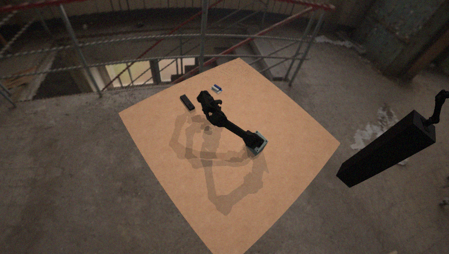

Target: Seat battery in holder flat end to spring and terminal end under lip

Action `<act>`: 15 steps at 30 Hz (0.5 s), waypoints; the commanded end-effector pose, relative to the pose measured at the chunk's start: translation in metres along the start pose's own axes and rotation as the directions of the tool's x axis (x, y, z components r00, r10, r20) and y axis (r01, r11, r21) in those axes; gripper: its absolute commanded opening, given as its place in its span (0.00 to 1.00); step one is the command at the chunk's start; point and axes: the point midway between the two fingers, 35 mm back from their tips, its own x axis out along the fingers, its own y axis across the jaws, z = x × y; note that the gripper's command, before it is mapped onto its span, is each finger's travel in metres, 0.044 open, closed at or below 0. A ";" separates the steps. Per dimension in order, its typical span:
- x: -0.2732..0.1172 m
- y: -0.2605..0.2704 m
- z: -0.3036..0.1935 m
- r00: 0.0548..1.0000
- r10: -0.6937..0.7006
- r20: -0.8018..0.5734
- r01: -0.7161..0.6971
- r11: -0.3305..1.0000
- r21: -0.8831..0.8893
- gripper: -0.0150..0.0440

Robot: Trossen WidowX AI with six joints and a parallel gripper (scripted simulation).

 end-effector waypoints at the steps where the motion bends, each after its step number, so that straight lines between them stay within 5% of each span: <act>1: 0.001 0.000 0.003 0.999 -0.005 0.040 0.005 1.000 -0.001 0.39; 15: 0.005 -0.001 0.002 0.993 -0.005 0.118 0.005 1.000 0.005 0.39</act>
